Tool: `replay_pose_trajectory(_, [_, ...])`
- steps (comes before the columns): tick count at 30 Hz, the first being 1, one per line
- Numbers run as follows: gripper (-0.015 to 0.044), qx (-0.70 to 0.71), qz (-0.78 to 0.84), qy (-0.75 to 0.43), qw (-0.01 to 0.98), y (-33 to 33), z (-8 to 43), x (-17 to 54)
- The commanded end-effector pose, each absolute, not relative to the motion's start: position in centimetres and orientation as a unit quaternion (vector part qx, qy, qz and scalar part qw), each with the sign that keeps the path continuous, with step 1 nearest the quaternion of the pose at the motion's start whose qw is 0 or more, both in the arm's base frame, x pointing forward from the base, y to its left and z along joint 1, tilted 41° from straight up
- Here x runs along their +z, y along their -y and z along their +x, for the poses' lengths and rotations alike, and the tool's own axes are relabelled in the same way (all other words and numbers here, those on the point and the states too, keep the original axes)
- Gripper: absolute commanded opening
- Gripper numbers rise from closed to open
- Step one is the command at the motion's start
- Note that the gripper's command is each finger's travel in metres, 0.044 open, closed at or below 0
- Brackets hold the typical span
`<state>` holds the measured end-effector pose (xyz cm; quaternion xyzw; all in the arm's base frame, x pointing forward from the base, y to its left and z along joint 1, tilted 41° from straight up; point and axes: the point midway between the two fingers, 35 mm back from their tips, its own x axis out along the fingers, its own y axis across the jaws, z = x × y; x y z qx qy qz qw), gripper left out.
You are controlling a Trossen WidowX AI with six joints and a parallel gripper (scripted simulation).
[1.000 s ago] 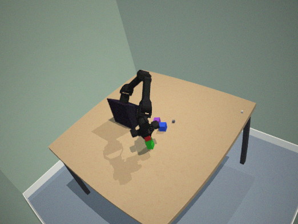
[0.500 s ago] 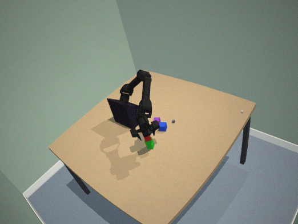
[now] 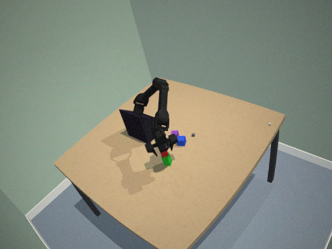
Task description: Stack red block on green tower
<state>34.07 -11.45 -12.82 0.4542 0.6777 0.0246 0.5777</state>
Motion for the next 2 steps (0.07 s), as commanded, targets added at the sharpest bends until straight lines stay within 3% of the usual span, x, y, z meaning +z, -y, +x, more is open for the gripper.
replay_pose_trajectory(1, [0.044, 0.025, 0.454, -0.678, 0.577, 11.39, 34.05, -12.89])
replay_pose_trajectory(2, [0.044, 0.025, 0.454, -0.678, 0.577, 11.39, 34.05, -12.89])
